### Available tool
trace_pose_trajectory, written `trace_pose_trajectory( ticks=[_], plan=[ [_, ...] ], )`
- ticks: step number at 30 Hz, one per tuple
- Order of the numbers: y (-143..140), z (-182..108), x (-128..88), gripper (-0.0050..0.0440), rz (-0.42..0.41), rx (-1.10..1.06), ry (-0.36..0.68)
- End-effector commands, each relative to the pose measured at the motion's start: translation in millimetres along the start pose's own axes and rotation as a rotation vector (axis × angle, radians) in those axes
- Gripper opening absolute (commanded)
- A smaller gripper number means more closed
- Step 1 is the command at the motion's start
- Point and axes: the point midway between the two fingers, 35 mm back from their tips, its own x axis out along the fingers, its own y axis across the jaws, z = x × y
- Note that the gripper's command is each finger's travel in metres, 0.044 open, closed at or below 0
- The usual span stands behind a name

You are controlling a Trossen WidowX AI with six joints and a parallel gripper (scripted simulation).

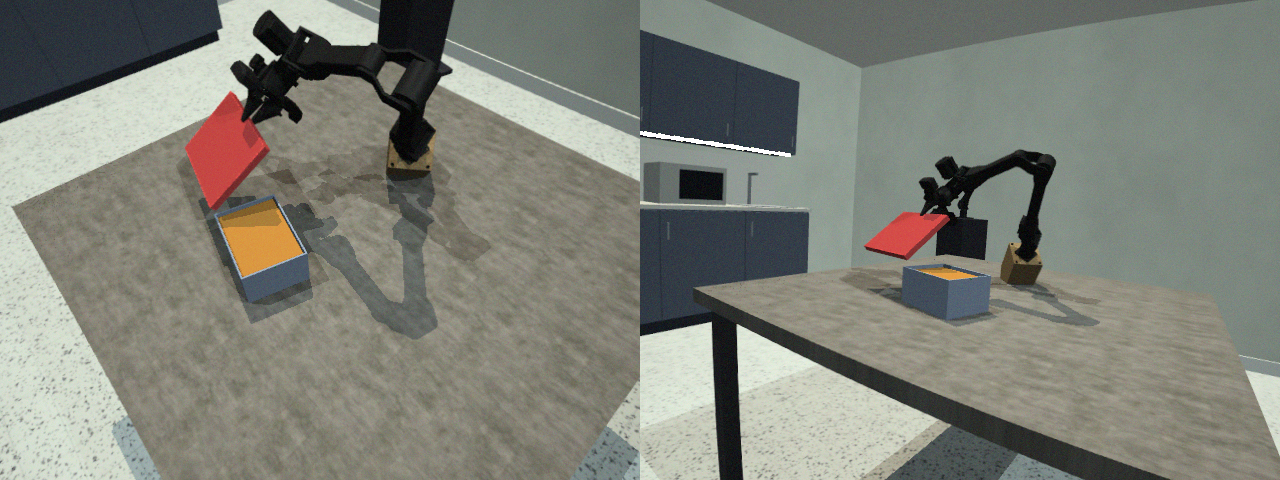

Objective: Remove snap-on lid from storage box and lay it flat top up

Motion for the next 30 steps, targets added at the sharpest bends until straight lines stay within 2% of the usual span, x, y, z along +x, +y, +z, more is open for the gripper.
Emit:
trace_pose_trajectory(
  ticks=[1, 30],
  plan=[
    [4.3, 9.5, -2.3, -0.0050, 0.006, -0.013, 0.001],
    [1.1, 63.8, -6.9, -0.0050, 0.006, -0.013, 0.001]
  ],
)
